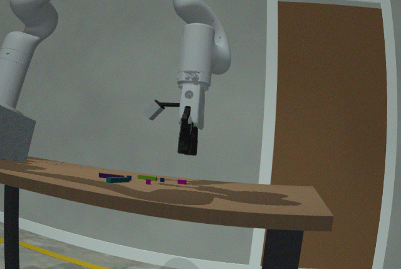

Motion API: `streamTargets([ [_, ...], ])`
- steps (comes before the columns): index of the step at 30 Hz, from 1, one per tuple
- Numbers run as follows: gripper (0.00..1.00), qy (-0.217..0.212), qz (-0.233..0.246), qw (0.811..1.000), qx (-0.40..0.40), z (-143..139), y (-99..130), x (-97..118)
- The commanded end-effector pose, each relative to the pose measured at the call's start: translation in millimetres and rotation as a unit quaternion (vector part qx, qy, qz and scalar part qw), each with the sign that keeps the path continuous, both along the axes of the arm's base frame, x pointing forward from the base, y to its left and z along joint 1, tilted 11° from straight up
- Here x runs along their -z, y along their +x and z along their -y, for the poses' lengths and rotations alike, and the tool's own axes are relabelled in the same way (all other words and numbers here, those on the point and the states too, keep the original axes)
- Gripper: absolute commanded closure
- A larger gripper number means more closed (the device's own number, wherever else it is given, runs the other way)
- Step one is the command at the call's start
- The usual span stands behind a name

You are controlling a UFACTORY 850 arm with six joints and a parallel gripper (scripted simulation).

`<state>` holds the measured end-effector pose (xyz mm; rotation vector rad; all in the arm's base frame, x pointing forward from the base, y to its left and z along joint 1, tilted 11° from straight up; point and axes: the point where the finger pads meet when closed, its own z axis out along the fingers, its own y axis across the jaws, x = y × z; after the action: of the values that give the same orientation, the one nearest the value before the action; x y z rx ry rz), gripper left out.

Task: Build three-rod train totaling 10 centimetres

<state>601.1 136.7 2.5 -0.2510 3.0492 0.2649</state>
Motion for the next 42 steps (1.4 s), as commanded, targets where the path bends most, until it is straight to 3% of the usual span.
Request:
streamTargets([
  [1, 0.76, 0.002, 0.002, 1.0, -0.001, -0.2, 0.9, -0.9],
  [42, 0.76, 0.003, 0.002, 1.0, -0.001, -0.4, 0.9, 0.2],
])
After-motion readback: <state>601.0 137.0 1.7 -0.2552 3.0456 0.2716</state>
